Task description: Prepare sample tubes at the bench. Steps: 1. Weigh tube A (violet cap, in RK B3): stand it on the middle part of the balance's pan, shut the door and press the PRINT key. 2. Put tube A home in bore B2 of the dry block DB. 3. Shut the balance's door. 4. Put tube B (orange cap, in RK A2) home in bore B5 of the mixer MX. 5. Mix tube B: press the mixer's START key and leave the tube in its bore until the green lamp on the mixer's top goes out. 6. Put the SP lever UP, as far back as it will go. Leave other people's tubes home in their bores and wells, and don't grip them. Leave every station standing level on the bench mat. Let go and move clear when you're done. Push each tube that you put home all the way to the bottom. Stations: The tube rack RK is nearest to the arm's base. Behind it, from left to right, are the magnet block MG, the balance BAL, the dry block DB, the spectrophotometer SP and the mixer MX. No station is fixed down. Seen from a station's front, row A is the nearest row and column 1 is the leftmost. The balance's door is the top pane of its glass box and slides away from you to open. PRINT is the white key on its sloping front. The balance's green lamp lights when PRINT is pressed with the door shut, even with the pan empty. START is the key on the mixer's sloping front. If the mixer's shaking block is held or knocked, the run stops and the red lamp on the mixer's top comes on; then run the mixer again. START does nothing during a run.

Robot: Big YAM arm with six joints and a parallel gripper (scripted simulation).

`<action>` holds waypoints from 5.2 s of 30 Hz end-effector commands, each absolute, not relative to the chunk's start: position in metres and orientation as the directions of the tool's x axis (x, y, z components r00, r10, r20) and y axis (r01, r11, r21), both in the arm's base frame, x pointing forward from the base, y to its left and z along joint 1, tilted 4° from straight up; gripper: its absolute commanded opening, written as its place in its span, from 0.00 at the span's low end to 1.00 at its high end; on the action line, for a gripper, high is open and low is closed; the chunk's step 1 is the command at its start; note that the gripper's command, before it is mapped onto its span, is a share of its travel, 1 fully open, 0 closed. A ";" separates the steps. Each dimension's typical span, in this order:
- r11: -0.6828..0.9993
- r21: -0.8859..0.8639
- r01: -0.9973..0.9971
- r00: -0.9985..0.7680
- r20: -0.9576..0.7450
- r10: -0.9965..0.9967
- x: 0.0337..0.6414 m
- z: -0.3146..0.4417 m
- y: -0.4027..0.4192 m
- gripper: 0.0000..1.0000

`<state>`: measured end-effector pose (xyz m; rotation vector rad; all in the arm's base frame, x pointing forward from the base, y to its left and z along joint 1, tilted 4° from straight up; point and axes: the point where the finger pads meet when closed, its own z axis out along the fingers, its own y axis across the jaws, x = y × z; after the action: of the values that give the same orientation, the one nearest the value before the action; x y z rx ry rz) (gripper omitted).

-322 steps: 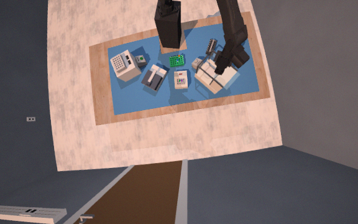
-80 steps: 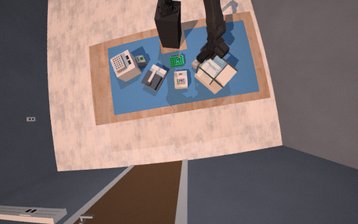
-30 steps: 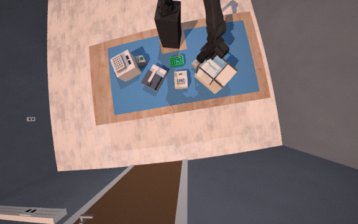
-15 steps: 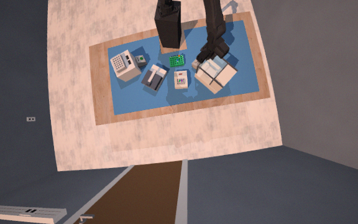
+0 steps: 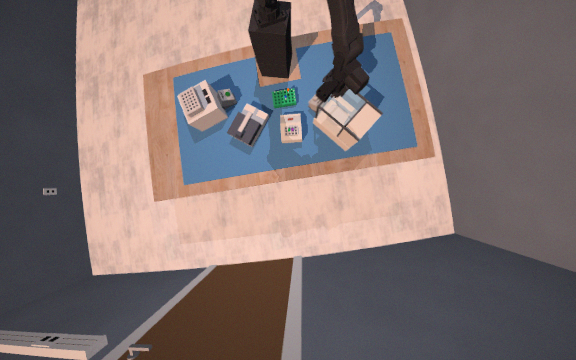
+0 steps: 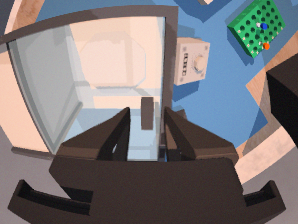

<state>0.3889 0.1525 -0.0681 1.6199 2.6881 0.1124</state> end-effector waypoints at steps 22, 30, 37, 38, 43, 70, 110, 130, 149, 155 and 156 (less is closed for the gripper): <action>0.465 0.110 0.878 -0.471 0.030 0.882 0.411 -0.017 0.155 0.30; 0.464 0.111 0.879 -0.470 0.030 0.882 0.411 -0.003 0.154 0.30; 0.464 0.112 0.879 -0.470 0.029 0.882 0.411 0.006 0.153 0.30; 0.464 0.112 0.879 -0.470 0.029 0.882 0.411 0.007 0.153 0.30; 0.464 0.113 0.878 -0.470 0.029 0.882 0.411 0.015 0.153 0.30; 0.749 0.067 0.659 -0.751 0.018 0.660 0.311 -0.090 0.086 0.36; 0.979 0.064 0.196 -0.981 -0.004 0.196 0.199 -0.202 0.001 0.36; 0.974 0.063 0.217 -0.976 -0.003 0.218 0.193 -0.196 0.003 0.36; 0.974 0.064 0.217 -0.976 -0.004 0.218 0.194 -0.196 0.003 0.36; 0.974 0.064 0.217 -0.976 -0.004 0.218 0.194 -0.196 0.003 0.36; 0.974 0.064 0.217 -0.976 -0.004 0.218 0.194 -0.196 0.003 0.36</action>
<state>0.2047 -0.0004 -0.2000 0.3392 3.0880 0.0958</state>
